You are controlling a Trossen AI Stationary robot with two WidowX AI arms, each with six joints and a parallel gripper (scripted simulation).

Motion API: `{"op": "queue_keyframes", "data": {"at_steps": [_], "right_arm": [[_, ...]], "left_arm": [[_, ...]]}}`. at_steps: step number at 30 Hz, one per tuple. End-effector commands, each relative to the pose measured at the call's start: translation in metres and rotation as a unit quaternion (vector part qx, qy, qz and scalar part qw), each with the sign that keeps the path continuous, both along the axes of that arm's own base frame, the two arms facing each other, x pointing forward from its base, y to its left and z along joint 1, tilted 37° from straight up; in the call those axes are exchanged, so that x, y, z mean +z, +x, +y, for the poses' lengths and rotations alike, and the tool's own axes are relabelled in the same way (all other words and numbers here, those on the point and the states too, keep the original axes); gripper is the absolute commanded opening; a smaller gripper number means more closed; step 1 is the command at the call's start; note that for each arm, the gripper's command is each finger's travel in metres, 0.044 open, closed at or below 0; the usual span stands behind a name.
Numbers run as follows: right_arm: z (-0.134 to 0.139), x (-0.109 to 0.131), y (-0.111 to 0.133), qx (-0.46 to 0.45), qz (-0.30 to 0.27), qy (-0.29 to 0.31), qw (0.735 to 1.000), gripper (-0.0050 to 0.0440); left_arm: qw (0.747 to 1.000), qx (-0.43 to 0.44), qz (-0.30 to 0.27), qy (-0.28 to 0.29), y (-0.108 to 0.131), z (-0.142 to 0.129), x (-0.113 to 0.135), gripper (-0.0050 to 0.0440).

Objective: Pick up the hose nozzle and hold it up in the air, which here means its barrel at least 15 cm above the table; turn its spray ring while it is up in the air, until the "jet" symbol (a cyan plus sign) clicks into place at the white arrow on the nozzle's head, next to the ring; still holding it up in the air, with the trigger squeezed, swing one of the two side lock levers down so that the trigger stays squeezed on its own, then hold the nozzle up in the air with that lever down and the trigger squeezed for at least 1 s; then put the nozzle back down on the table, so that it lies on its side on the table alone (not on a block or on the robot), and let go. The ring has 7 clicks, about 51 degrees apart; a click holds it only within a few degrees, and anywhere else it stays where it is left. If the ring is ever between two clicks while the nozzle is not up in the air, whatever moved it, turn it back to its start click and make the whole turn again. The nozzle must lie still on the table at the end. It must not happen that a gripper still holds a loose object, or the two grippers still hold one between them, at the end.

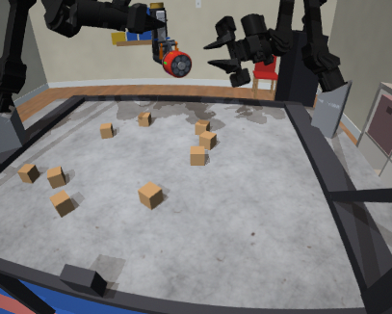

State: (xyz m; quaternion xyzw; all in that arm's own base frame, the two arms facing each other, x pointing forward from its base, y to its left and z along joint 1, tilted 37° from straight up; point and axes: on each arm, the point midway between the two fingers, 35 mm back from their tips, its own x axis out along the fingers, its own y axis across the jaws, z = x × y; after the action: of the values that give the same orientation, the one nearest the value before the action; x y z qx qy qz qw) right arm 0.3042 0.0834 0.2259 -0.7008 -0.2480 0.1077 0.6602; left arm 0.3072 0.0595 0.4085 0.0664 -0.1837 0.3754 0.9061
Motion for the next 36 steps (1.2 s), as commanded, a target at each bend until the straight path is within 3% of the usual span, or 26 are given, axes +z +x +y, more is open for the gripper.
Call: {"op": "queue_keyframes", "data": {"at_steps": [1,24,36], "right_arm": [[-0.001,0.010,0.001,0.008,0.006,0.031,0.999,0.0171],[-0.003,0.023,0.005,0.042,0.096,0.189,0.976,0.0171],[-0.005,0.031,0.006,0.063,0.151,0.286,0.944,0.0171]], "left_arm": [[1.000,-0.006,-0.018,-0.001,-0.005,-0.001,0.009,0.0169],[1.000,-0.006,-0.018,-0.001,-0.005,-0.001,0.009,0.0169],[1.000,-0.006,-0.018,-0.001,-0.005,-0.001,0.009,0.0169]]}}
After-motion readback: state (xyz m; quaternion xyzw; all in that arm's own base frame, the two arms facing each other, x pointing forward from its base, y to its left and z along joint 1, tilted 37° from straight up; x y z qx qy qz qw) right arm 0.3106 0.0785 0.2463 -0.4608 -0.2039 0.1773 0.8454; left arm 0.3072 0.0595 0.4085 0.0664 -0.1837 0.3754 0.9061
